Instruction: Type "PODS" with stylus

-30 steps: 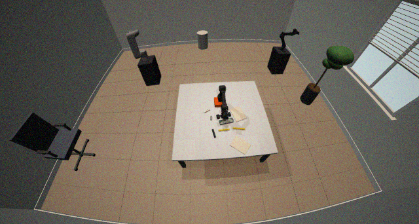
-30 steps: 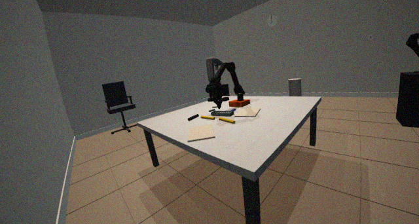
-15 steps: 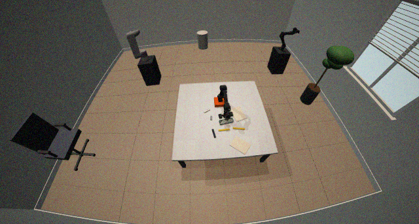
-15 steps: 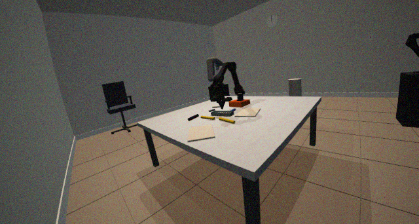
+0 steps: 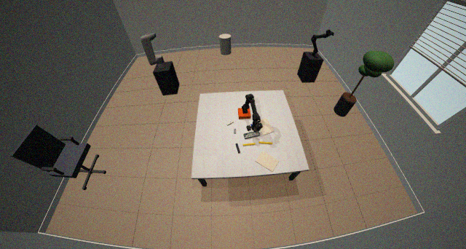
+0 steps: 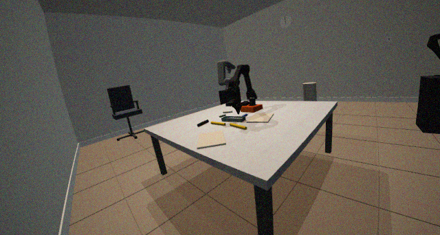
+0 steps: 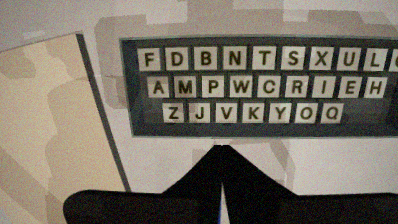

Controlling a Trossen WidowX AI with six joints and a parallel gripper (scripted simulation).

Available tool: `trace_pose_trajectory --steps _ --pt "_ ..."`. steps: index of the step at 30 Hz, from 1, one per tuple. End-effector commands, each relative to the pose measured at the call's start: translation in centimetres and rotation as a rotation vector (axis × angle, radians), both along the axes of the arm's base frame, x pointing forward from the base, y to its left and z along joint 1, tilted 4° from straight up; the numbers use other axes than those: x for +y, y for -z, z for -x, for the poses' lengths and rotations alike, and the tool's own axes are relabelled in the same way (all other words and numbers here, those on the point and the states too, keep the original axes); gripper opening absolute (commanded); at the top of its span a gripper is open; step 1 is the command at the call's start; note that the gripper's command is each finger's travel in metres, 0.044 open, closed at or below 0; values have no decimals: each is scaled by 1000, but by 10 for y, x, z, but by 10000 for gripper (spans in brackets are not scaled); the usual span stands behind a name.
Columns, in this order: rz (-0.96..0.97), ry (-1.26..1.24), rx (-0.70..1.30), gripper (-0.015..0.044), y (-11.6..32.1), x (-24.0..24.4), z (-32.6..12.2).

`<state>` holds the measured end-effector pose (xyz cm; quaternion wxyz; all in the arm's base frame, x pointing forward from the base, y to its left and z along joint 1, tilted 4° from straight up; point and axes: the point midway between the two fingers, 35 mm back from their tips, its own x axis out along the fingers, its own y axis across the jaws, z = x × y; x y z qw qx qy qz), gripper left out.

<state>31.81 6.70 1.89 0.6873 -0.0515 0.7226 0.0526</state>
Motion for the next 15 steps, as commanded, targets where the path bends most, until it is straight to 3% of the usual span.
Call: trace_pose_trajectory --steps 1,4,12,15 --pt "-3 8 -10 0 -33 1 -4" --pt "-3 8 -10 0 -55 0 -4" --pt "-6 1 -28 0 -54 1 -6" --pt "-6 1 -27 79 -55 1 -6"
